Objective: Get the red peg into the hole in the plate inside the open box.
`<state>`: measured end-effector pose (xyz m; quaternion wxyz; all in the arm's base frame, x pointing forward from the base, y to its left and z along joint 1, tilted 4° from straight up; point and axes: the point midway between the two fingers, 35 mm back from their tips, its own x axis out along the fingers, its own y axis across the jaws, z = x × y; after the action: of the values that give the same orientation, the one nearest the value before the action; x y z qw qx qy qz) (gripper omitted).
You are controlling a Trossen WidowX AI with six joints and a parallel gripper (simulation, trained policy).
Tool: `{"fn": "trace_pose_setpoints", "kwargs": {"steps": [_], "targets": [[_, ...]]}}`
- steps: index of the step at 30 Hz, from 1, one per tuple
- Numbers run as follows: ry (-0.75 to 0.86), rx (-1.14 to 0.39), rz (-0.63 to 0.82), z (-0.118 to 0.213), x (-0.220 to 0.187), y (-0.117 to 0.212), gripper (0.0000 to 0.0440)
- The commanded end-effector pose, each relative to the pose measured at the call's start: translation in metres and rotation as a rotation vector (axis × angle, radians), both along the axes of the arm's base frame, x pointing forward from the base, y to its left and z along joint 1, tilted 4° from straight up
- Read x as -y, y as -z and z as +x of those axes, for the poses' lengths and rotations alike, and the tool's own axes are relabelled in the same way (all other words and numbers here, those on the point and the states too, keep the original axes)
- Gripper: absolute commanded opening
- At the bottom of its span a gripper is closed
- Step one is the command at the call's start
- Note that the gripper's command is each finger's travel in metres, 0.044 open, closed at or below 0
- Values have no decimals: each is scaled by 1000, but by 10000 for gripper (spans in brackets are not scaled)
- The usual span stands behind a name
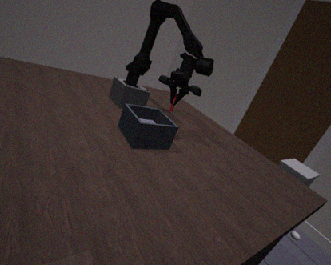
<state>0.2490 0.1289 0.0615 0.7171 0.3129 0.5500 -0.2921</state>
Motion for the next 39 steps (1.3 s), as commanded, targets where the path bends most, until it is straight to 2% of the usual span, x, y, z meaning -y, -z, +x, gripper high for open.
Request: {"fn": "trace_pose_setpoints", "kwargs": {"steps": [1,20,31,39], "targets": [[10,11,-15,13,9,-8,0],[126,10,-29,63,77,-16,0],[183,-17,-12,82,109,-1,8],[197,-58,6,89,120,21,11]]}}
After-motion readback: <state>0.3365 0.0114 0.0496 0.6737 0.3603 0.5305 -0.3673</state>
